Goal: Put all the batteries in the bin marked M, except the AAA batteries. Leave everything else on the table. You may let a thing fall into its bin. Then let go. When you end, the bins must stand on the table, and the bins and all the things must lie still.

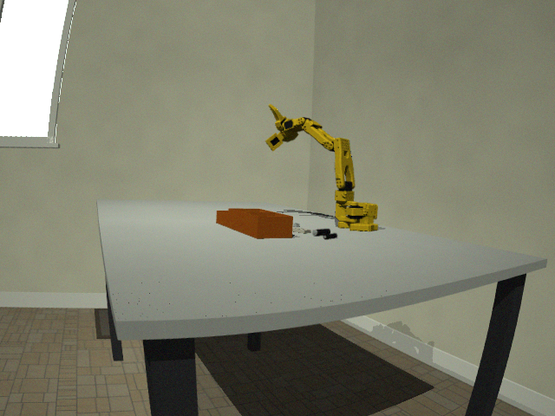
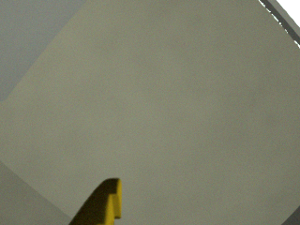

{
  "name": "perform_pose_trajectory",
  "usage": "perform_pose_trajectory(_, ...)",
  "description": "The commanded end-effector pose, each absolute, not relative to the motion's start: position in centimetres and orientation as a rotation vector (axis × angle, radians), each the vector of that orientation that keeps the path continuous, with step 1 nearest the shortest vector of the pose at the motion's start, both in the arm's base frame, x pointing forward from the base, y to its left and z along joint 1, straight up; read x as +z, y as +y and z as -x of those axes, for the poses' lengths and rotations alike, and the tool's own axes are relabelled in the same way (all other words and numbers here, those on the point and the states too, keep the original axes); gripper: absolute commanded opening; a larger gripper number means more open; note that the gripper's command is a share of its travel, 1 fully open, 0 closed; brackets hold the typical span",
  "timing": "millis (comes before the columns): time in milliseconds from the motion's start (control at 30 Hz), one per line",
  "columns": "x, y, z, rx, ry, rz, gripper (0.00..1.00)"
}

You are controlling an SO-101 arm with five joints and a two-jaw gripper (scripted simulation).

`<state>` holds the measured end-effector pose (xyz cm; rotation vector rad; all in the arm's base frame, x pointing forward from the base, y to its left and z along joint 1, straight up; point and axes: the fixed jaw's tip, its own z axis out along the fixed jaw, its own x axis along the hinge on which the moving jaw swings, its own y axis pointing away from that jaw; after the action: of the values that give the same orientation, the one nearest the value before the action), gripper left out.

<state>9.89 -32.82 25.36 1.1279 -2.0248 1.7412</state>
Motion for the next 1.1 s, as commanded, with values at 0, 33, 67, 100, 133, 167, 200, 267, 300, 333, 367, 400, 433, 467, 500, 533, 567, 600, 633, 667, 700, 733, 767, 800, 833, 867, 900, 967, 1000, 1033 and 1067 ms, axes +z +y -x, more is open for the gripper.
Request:
perform_pose_trajectory(0,25.53,-32.74,-9.85,1.747,-2.022,-1.125,1.0)
perform_pose_trajectory(33,25.53,-32.74,-9.85,1.747,-2.022,-1.125,1.0)
perform_pose_trajectory(67,25.53,-32.74,-9.85,1.747,-2.022,-1.125,1.0)
perform_pose_trajectory(100,25.53,-32.74,-9.85,1.747,-2.022,-1.125,1.0)
perform_pose_trajectory(133,25.53,-32.74,-9.85,1.747,-2.022,-1.125,1.0)
perform_pose_trajectory(167,25.53,-32.74,-9.85,1.747,-2.022,-1.125,1.0)
perform_pose_trajectory(200,25.53,-32.74,-9.85,1.747,-2.022,-1.125,1.0)
perform_pose_trajectory(267,25.53,-32.74,-9.85,1.747,-2.022,-1.125,1.0)
perform_pose_trajectory(300,25.53,-32.74,-9.85,1.747,-2.022,-1.125,1.0)
perform_pose_trajectory(333,25.53,-32.74,-9.85,1.747,-2.022,-1.125,1.0)
perform_pose_trajectory(367,25.53,-32.74,-9.85,1.747,-2.022,-1.125,1.0)
perform_pose_trajectory(400,25.53,-32.74,-9.85,1.747,-2.022,-1.125,1.0)
perform_pose_trajectory(433,25.53,-32.74,-9.85,1.747,-2.022,-1.125,1.0)
perform_pose_trajectory(467,25.53,-32.74,-9.85,1.747,-2.022,-1.125,1.0)
perform_pose_trajectory(500,25.53,-32.74,-9.85,1.747,-2.022,-1.125,1.0)
perform_pose_trajectory(533,25.53,-32.74,-9.85,1.747,-2.022,-1.125,1.0)
perform_pose_trajectory(567,25.25,-32.85,-9.88,1.737,-2.03,-1.129,1.0)
perform_pose_trajectory(600,25.25,-32.85,-9.88,1.737,-2.03,-1.129,1.0)
perform_pose_trajectory(633,25.25,-32.85,-9.88,1.737,-2.03,-1.129,1.0)
perform_pose_trajectory(667,25.25,-32.85,-9.88,1.737,-2.03,-1.129,1.0)
perform_pose_trajectory(700,25.25,-32.85,-9.88,1.737,-2.03,-1.129,1.0)
perform_pose_trajectory(733,25.25,-32.85,-9.88,1.737,-2.03,-1.129,1.0)
perform_pose_trajectory(767,25.25,-32.85,-9.88,1.737,-2.03,-1.129,1.0)
perform_pose_trajectory(800,25.25,-32.85,-9.88,1.737,-2.03,-1.129,1.0)
perform_pose_trajectory(833,25.25,-32.85,-9.88,1.737,-2.03,-1.129,1.0)
perform_pose_trajectory(867,25.25,-32.85,-9.88,1.737,-2.03,-1.129,1.0)
perform_pose_trajectory(900,25.25,-32.85,-9.88,1.737,-2.03,-1.129,1.0)
perform_pose_trajectory(967,25.25,-32.85,-9.88,1.737,-2.03,-1.129,1.0)
perform_pose_trajectory(1000,25.25,-32.85,-9.88,1.737,-2.03,-1.129,1.0)
perform_pose_trajectory(1033,25.25,-32.85,-9.88,1.737,-2.03,-1.129,1.0)
perform_pose_trajectory(1067,25.25,-32.85,-9.88,1.737,-2.03,-1.129,1.0)
